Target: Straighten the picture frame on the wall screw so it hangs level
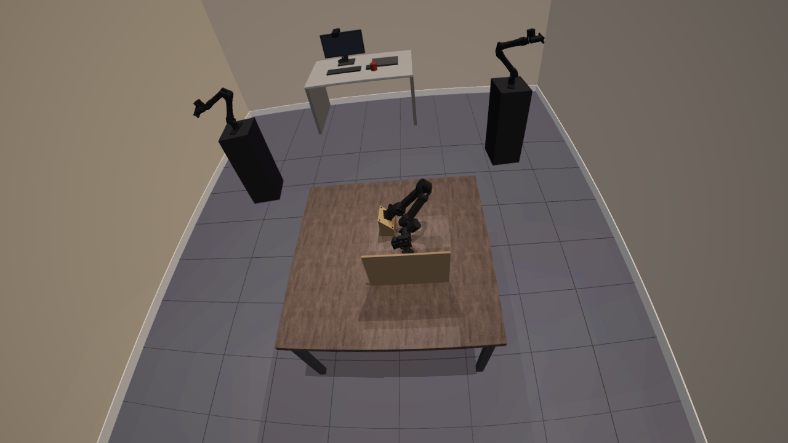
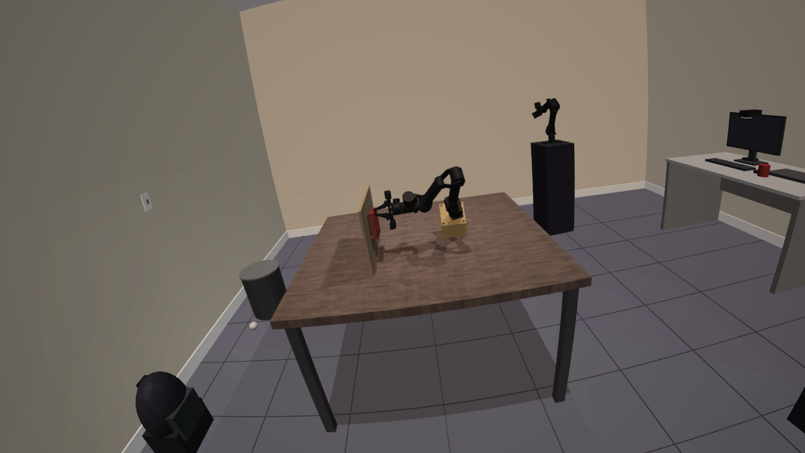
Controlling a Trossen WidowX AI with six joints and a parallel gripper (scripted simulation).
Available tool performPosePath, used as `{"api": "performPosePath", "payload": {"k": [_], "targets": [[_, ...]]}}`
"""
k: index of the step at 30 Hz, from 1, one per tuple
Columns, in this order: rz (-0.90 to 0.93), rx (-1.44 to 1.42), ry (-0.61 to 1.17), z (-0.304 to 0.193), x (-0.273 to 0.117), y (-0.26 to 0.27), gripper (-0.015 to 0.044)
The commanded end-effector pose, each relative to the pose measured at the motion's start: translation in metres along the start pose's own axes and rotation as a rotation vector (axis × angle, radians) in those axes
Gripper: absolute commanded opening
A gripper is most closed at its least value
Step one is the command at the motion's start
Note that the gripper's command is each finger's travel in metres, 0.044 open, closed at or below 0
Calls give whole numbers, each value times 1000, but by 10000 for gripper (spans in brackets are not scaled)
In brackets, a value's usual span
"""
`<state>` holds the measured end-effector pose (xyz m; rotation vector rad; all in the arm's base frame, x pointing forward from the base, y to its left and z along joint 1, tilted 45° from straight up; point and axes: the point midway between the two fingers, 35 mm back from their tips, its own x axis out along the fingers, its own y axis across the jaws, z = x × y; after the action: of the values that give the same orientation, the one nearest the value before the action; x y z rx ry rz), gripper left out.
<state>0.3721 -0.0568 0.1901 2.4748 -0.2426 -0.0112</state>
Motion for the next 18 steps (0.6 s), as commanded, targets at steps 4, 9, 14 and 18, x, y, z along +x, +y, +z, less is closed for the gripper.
{"api": "performPosePath", "payload": {"k": [4, 9, 14, 18], "targets": [[11, 3, -1, 0, 0, 1, 0], [11, 4, -1, 0, 0, -1, 0], [11, 4, -1, 0, 0, -3, 0], [11, 4, -1, -1, 0, -4, 0]]}}
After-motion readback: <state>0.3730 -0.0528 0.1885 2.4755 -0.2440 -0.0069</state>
